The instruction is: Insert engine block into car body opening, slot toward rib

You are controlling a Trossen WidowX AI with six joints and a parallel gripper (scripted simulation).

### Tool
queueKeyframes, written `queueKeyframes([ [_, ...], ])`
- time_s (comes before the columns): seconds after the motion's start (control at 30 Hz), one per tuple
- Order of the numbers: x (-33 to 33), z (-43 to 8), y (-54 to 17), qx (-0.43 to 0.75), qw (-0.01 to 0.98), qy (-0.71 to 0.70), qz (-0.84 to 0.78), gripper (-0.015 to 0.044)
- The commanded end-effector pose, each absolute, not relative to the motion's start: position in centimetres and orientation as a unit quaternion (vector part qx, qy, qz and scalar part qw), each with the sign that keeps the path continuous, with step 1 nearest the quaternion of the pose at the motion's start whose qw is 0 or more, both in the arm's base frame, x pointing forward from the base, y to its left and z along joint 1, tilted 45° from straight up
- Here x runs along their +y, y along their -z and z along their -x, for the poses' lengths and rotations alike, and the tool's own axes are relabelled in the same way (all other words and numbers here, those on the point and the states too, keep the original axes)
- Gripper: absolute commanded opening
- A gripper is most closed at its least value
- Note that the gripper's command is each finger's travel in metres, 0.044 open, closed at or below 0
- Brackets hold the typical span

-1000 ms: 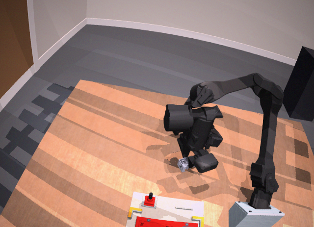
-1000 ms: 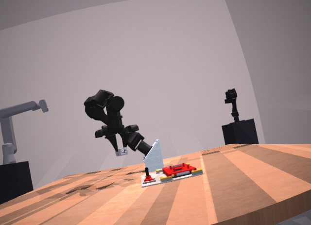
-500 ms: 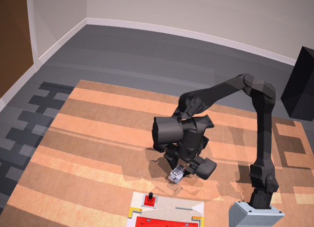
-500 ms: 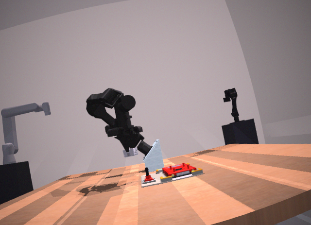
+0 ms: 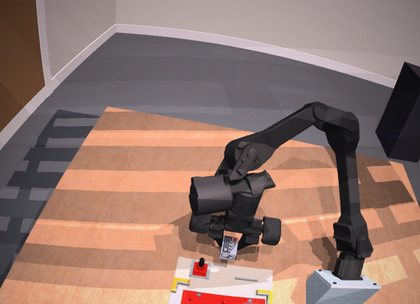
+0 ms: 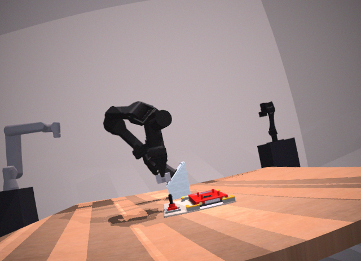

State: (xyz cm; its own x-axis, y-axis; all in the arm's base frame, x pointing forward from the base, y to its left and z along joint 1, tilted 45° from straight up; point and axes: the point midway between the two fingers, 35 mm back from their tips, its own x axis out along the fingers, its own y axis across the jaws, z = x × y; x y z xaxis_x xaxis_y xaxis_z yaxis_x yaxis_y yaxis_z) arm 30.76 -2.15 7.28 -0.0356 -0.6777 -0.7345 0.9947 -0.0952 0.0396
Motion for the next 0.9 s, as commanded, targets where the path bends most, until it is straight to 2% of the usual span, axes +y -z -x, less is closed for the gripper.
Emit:
queueKeyframes([
  [0.0, -1.6, -31.3, -6.4, 0.295, 0.637, 0.656, -0.276, 0.0000],
  [0.87, 1.8, -33.3, 0.8, 0.543, 0.692, 0.475, 0.021, 0.0000],
])
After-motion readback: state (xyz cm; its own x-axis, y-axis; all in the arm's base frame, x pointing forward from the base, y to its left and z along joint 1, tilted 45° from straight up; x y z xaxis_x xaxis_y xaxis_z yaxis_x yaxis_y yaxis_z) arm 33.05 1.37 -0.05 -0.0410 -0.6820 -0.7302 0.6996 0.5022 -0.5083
